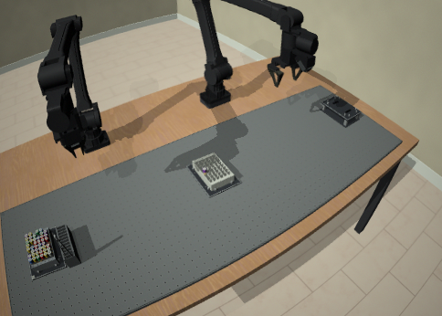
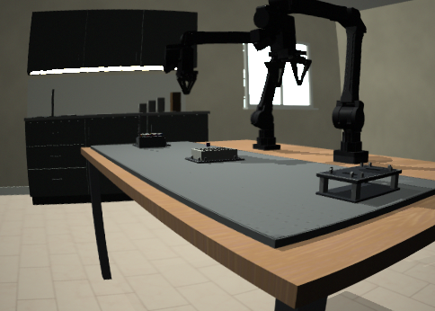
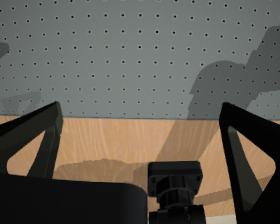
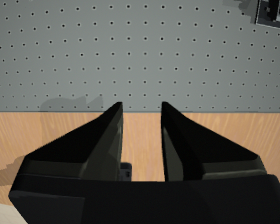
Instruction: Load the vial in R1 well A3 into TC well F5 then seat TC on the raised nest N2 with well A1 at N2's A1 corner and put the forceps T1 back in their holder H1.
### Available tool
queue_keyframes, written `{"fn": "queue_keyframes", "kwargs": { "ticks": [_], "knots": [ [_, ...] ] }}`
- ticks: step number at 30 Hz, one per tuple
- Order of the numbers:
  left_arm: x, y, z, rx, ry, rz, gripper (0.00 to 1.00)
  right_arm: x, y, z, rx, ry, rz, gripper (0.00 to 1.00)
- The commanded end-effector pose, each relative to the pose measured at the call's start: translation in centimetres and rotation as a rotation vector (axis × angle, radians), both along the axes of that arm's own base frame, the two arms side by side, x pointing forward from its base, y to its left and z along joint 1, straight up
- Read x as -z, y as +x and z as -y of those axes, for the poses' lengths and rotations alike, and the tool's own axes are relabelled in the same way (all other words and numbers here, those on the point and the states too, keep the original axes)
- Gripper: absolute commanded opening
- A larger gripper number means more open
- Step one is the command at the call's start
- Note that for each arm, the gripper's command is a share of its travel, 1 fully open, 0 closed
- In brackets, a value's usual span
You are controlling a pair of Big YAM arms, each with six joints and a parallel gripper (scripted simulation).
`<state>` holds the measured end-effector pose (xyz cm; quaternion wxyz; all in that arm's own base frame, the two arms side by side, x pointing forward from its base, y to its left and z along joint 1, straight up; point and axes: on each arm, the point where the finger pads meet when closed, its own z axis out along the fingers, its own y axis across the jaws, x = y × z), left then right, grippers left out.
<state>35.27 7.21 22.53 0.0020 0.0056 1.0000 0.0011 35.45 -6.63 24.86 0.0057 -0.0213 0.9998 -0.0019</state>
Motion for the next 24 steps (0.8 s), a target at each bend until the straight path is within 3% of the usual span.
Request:
{"fn": "queue_keyframes", "kwargs": {
  "ticks": [1, 22, 24],
  "knots": [
    [-1.4, 0.8, 0.0, 0.015, 0.005, 0.031, 1.00, 0.8, -0.1, 0.0, 0.013, 0.008, -0.027, 0.24],
    [-1.4, 0.8, 0.0, 0.015, 0.005, 0.031, 1.00, 0.8, -0.1, 0.0, 0.013, 0.008, -0.027, 0.24],
    [0.1, 0.3, 1.3, 0.067, -0.001, 0.009, 1.00, 0.8, -0.1, 0.0, 0.013, 0.008, -0.027, 0.24]
  ]
}}
